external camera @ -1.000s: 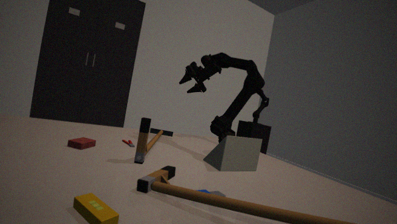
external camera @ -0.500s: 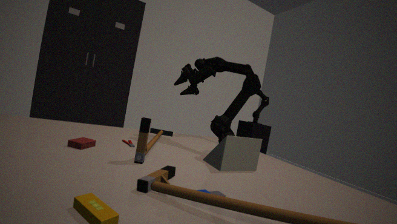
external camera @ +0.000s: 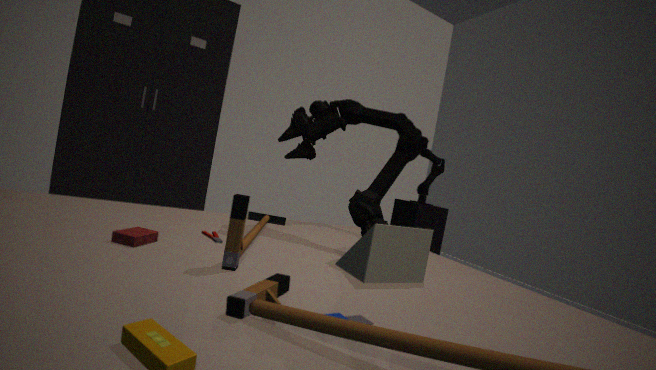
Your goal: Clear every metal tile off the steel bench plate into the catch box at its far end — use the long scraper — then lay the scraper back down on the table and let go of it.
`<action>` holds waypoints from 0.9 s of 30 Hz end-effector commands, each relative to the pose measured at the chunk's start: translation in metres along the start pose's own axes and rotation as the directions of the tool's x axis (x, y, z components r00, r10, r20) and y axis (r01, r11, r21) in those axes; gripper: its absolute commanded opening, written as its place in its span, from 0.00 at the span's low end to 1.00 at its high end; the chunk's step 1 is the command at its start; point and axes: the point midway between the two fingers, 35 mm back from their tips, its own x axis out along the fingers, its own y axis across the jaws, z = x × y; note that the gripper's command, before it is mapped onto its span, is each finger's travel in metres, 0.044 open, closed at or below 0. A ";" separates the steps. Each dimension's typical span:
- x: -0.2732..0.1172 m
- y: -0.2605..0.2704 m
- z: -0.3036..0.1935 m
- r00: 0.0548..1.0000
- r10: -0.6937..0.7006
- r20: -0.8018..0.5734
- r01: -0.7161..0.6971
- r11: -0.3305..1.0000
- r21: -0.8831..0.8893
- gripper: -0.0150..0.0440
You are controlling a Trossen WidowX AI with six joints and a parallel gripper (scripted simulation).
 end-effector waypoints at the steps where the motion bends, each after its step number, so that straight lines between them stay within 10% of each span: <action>1: 0.011 0.006 0.001 0.999 0.036 -0.021 -0.037 0.999 -0.027 1.00; 27: 0.063 0.065 0.001 0.955 0.261 -0.144 -0.283 0.945 -0.165 1.00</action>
